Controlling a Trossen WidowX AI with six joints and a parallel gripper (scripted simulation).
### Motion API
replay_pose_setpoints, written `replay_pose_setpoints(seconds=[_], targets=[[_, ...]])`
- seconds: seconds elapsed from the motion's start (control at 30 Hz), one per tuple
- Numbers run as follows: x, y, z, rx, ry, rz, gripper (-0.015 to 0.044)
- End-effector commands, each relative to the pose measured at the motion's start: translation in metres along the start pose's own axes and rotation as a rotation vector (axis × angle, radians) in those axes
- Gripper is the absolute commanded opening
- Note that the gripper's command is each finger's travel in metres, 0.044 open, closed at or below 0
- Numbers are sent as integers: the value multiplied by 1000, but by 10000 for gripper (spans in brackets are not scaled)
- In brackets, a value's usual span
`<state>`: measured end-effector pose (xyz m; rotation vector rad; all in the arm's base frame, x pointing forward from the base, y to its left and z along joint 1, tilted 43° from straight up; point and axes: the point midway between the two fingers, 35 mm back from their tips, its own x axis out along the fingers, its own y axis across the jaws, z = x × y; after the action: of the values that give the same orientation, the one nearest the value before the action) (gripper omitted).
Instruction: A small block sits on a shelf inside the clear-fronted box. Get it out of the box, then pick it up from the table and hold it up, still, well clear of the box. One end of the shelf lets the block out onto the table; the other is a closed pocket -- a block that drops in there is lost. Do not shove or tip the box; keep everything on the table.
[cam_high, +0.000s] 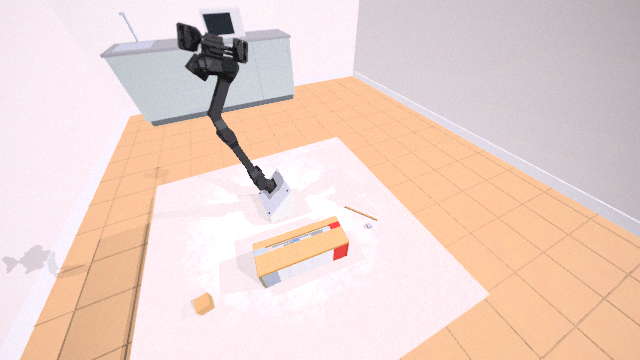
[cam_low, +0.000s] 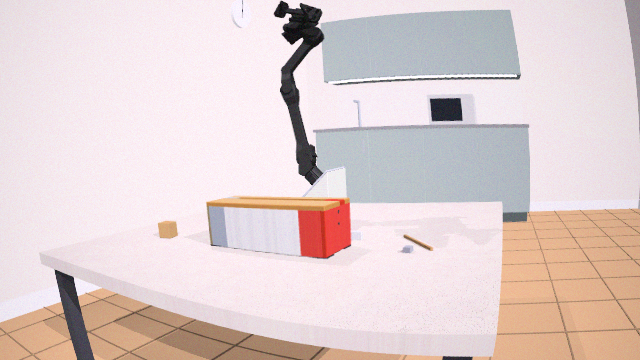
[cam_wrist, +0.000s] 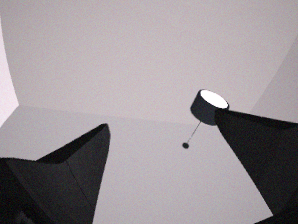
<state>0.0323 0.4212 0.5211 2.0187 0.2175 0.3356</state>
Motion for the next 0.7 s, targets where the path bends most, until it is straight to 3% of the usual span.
replay_pose_setpoints(seconds=[0.0, 0.1, 0.3, 0.4, 0.67], targets=[[1, -1, 0, -8, 0, 1, 400], [11, -11, -5, -136, -3, 19, 400], [55, -64, -16, -654, -12, 55, 400], [70, -76, -19, -666, 14, 106, 400], [143, -164, 10, -1335, 3, 2, 400]])
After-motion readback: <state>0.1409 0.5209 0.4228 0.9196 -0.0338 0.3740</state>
